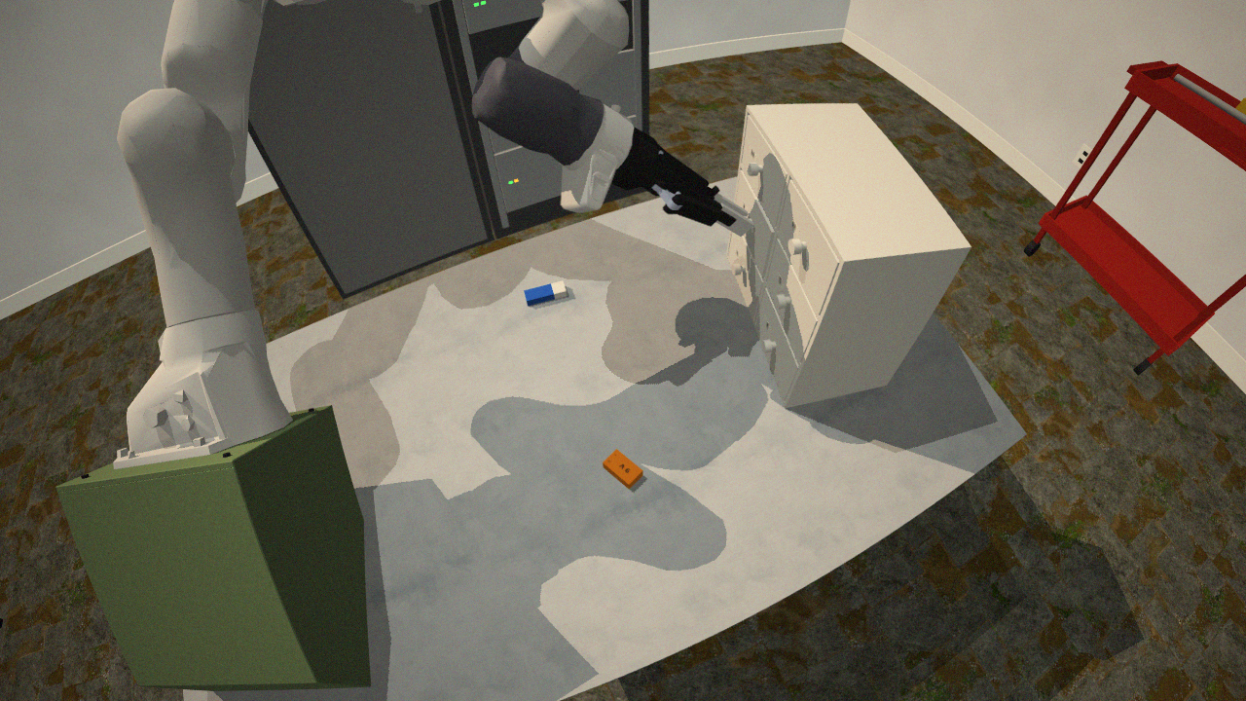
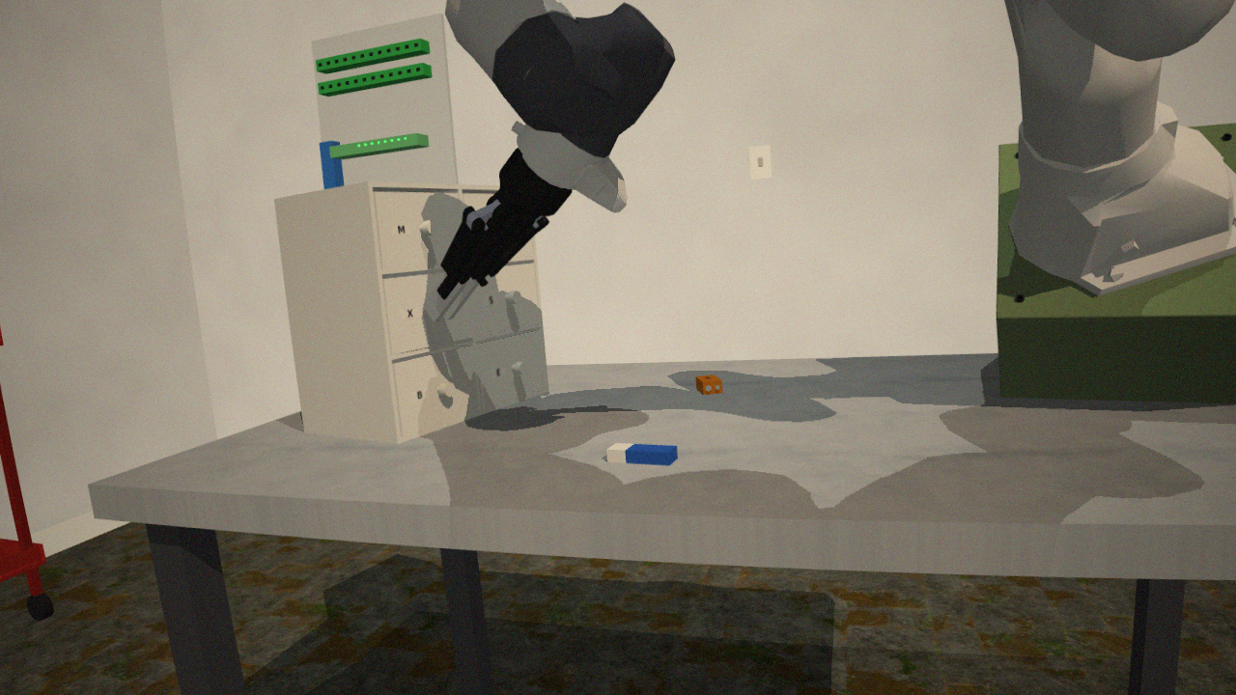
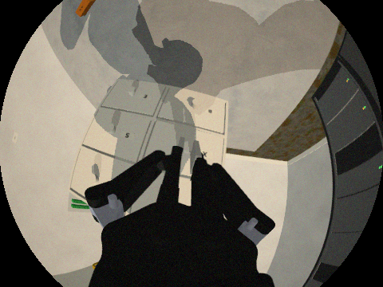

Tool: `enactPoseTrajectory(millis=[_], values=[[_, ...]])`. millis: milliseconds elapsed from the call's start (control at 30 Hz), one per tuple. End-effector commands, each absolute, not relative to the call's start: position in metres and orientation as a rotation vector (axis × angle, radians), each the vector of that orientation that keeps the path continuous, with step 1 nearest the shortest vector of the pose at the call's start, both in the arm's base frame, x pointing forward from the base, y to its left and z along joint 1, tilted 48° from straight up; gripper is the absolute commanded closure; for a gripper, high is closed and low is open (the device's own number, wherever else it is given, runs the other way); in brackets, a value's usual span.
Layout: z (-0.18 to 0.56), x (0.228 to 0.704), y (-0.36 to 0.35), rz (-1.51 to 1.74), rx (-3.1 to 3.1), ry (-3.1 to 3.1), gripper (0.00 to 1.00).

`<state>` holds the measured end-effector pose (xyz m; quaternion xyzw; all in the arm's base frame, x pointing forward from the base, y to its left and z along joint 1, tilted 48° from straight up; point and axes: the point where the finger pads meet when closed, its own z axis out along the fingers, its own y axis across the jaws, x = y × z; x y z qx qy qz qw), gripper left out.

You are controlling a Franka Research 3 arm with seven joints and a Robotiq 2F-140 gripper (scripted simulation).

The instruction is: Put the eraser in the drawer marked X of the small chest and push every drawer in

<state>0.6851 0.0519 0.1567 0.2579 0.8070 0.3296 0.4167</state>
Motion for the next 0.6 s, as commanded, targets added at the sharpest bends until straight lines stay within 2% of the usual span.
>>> enactPoseTrajectory(millis=[0,567], values=[[0.156,0.683,0.052,0.827,0.648,2.028,0.92],[0.156,0.668,0.055,0.827,0.648,2.028,0.92]])
